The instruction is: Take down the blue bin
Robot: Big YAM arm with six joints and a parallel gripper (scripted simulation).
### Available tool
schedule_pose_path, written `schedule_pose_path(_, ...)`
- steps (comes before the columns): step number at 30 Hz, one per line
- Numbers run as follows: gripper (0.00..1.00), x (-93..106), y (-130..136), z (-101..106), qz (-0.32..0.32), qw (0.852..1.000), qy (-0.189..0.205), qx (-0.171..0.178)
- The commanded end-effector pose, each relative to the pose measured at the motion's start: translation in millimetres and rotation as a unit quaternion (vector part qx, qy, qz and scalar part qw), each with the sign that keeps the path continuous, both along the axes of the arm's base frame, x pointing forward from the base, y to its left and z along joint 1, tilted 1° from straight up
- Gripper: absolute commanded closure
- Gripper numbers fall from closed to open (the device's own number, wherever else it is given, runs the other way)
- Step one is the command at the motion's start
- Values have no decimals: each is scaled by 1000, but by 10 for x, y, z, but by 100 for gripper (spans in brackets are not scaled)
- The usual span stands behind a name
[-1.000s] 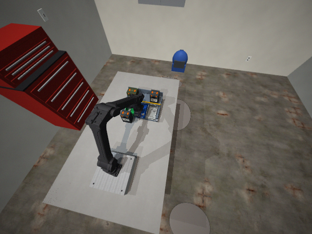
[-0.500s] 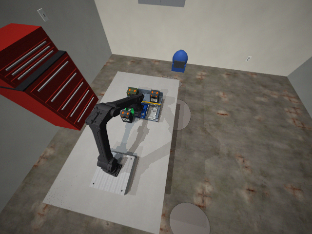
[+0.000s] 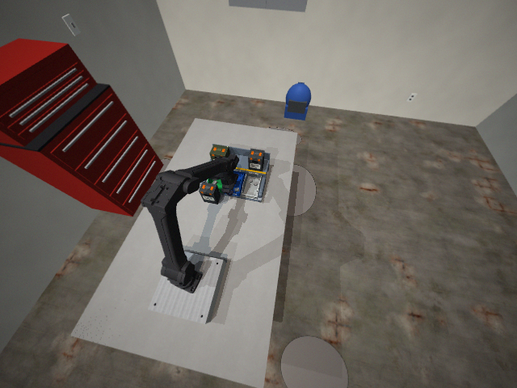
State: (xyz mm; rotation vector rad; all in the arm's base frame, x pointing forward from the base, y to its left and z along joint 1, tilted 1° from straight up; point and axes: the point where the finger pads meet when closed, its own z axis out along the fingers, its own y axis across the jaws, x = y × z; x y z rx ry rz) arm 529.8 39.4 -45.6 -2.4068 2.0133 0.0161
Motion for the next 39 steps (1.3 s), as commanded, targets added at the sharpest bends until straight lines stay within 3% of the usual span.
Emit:
schedule_pose_path(1, 10, -64, -8, -158, -4, 1000, 11, -2)
schedule_pose_path(39, 10, -66, -23, -10, -4, 1000, -4, -1)
